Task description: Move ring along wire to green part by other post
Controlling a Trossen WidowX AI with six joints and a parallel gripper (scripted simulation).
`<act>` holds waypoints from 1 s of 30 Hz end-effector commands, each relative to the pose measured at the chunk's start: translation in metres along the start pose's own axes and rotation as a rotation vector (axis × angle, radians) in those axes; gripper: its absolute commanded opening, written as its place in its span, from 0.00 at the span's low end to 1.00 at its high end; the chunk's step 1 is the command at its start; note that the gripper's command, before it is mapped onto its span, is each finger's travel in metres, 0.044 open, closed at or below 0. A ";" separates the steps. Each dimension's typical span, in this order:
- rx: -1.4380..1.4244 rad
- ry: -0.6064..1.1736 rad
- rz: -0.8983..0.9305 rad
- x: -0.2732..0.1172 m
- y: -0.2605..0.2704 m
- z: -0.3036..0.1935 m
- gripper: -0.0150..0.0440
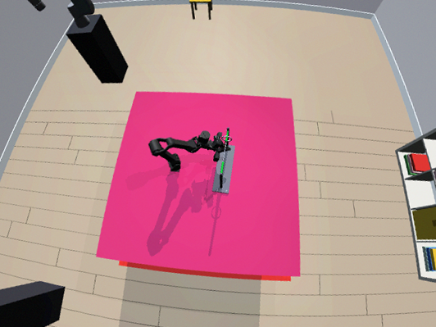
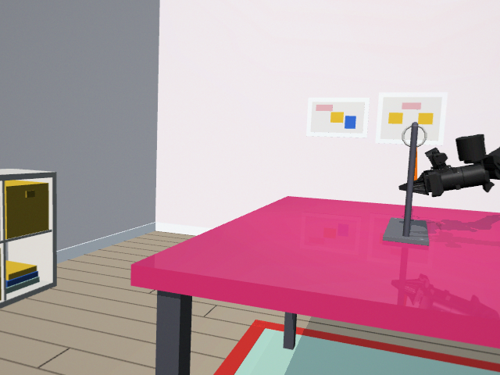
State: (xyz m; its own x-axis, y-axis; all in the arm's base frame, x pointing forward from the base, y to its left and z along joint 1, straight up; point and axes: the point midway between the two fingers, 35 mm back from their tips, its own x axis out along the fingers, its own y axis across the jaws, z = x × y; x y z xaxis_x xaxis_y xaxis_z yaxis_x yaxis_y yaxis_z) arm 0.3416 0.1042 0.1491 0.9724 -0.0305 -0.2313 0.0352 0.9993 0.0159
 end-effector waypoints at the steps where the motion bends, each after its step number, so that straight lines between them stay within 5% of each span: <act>1: -0.001 0.008 -0.004 0.001 -0.001 -0.010 0.00; 22: -0.001 0.008 -0.004 0.002 -0.001 -0.012 0.00; 30: -0.005 0.009 -0.001 0.002 -0.001 -0.012 0.36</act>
State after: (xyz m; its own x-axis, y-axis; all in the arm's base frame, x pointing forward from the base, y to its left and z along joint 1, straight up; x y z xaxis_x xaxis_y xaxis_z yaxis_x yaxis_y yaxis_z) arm 0.3407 0.1039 0.1373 0.9703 -0.0318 -0.2396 0.0354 0.9993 0.0107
